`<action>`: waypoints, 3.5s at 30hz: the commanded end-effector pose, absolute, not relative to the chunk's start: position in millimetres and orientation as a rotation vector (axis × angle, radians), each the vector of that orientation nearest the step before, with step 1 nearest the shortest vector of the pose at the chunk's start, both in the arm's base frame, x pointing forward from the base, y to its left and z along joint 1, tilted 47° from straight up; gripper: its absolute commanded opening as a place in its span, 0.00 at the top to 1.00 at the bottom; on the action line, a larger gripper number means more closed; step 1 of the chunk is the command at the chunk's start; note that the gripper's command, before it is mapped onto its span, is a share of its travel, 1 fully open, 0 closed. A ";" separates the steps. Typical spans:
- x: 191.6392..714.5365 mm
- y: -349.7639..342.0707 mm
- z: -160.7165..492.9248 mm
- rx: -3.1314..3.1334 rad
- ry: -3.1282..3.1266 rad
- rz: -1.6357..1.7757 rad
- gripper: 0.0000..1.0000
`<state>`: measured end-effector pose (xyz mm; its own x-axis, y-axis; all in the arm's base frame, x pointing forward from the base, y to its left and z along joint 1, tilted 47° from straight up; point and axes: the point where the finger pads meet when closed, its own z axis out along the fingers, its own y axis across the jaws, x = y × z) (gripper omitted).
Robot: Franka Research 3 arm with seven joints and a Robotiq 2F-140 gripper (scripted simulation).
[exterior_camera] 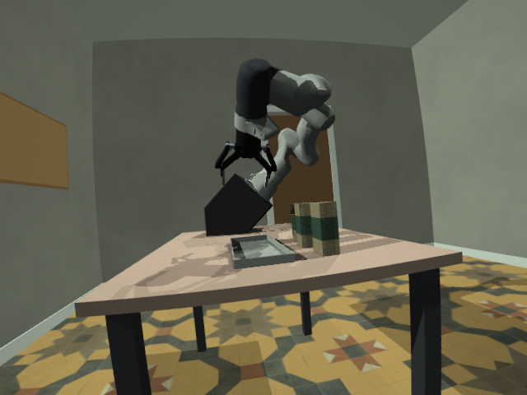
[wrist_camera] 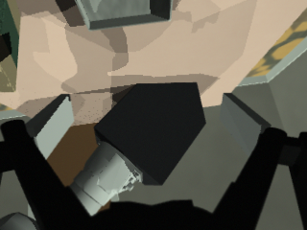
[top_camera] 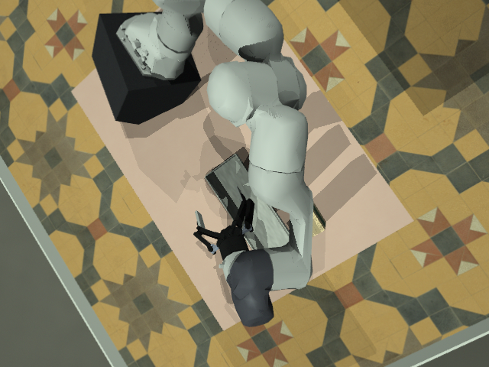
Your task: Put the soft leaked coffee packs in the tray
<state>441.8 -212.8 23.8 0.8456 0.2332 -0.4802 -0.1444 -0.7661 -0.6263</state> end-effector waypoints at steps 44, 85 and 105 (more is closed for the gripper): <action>470.3 -202.5 61.2 -2.483 0.086 0.771 0.00; 497.0 -185.8 104.5 -2.619 0.210 0.773 0.00; 509.7 -175.2 128.1 -2.687 0.281 0.759 0.00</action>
<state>509.9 -172.2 130.1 0.8498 -0.0459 -0.5251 -0.2328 -0.9265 -0.2957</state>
